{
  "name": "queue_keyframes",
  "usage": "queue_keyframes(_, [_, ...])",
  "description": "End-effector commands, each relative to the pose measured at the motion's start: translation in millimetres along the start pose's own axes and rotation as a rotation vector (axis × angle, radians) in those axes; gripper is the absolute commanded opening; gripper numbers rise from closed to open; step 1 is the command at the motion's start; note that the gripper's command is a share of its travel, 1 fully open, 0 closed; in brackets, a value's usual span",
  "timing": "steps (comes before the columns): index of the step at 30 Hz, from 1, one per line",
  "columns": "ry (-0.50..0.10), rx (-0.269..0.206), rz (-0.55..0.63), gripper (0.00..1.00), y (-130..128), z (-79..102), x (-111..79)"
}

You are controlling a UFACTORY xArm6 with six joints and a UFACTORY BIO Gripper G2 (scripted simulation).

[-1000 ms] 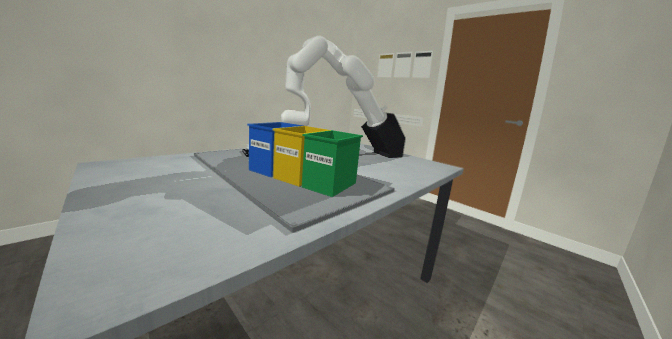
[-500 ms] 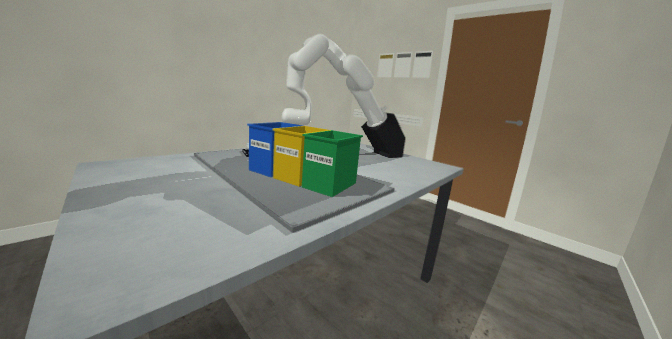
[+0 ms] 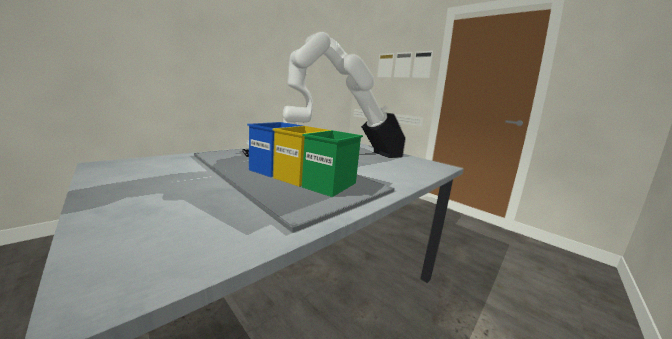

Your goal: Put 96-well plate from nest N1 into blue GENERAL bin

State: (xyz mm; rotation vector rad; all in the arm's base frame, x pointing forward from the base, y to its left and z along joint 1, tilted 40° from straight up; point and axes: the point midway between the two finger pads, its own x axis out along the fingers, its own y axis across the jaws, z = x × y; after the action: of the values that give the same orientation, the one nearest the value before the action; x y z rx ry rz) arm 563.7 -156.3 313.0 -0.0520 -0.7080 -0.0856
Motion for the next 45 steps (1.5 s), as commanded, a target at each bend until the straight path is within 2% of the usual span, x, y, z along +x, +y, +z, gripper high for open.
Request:
queue_keyframes(1, [0.001,0.0,0.0,0.0,0,5.4,0.9])
queue_keyframes(45, [0.0,0.0,0.0,0.0,0,72.1,1.2])
